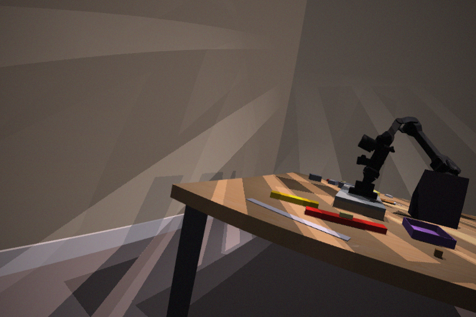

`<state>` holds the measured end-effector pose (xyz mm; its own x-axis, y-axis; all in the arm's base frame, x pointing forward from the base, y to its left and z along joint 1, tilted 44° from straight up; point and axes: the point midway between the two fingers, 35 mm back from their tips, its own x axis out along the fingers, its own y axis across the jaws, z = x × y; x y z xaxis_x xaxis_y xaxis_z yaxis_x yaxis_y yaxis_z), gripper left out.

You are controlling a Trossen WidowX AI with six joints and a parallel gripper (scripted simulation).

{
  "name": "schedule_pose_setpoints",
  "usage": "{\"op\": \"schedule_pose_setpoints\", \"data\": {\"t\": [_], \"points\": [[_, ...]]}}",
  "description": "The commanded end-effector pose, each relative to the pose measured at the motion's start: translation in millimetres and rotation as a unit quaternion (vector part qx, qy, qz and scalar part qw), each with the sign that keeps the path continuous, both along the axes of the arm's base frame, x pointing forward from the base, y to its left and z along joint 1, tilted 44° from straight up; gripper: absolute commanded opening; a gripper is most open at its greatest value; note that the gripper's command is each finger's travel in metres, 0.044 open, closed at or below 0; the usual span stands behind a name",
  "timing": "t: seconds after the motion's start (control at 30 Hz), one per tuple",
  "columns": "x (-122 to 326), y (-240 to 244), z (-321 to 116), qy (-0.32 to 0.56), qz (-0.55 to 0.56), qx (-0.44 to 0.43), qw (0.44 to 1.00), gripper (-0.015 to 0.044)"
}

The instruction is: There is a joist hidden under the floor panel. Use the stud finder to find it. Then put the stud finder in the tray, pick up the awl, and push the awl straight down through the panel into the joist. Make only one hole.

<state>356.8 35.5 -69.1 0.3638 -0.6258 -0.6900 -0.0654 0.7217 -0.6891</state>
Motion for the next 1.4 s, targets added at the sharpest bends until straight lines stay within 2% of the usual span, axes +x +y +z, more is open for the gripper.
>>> {"op": "schedule_pose_setpoints", "data": {"t": [0.0,1.37], "points": [[-1,-11,9,0.000,-0.001,-0.003,1.000,0.0000],[7,-92,87,0.001,-0.001,-0.006,1.000,0.0000]]}}
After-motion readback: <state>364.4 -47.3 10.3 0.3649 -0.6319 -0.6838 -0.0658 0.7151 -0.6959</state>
